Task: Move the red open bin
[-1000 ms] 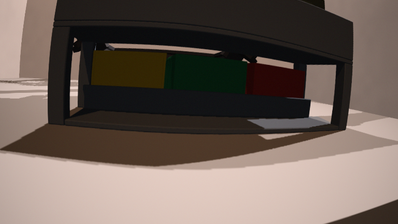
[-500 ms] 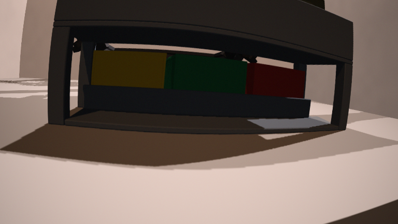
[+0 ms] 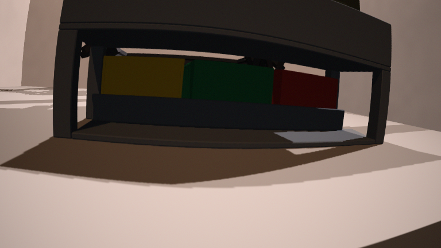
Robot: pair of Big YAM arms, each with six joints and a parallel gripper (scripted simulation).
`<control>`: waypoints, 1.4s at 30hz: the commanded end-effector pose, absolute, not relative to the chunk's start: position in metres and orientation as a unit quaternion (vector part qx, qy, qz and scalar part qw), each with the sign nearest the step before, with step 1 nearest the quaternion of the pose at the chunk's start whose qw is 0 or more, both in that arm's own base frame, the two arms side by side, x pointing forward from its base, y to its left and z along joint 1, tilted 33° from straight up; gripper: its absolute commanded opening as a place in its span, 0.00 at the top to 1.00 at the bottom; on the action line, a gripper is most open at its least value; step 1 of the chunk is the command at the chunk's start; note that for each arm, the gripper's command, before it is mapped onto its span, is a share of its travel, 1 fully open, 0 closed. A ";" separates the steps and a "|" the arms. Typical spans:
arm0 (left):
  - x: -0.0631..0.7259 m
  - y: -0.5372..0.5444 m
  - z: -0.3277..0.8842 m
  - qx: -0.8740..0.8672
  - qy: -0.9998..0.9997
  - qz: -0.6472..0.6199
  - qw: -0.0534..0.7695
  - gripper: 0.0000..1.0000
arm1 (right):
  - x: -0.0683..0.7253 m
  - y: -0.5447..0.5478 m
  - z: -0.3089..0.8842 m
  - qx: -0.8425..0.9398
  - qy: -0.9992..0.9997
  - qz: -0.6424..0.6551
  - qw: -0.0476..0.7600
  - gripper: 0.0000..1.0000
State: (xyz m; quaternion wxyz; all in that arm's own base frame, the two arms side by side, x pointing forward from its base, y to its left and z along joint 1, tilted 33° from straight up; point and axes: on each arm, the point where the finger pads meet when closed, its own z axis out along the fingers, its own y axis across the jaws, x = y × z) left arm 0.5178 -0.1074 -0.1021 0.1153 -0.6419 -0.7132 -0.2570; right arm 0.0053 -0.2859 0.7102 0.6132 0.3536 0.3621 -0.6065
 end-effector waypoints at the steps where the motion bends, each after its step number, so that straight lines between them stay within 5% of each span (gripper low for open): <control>1: 0.522 -0.096 -0.113 -0.642 -0.713 -0.256 0.119 0.10 | 0.001 -0.270 0.721 0.342 0.344 -0.617 0.620 0.00; 42: 0.523 -0.083 -0.122 -0.638 -0.716 -0.255 0.125 0.10 | 0.001 -0.270 0.721 0.342 0.344 -0.617 0.620 0.00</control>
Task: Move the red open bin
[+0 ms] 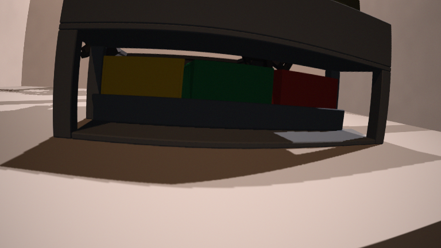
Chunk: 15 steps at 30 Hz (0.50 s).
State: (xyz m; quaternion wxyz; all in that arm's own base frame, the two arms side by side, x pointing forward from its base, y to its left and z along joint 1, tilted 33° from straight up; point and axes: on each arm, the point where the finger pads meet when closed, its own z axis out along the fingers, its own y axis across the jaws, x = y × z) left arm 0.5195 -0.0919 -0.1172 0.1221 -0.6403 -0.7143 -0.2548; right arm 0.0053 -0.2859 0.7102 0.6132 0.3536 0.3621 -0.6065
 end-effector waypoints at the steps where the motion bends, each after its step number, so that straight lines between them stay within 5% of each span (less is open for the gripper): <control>1: 0.523 -0.083 -0.122 -0.638 -0.716 -0.255 0.125 0.10 | 0.001 -0.270 0.721 0.342 0.344 -0.617 0.620 0.00; 15: 0.522 -0.081 -0.122 -0.637 -0.717 -0.255 0.126 0.10 | 0.001 -0.270 0.721 0.342 0.344 -0.617 0.620 0.00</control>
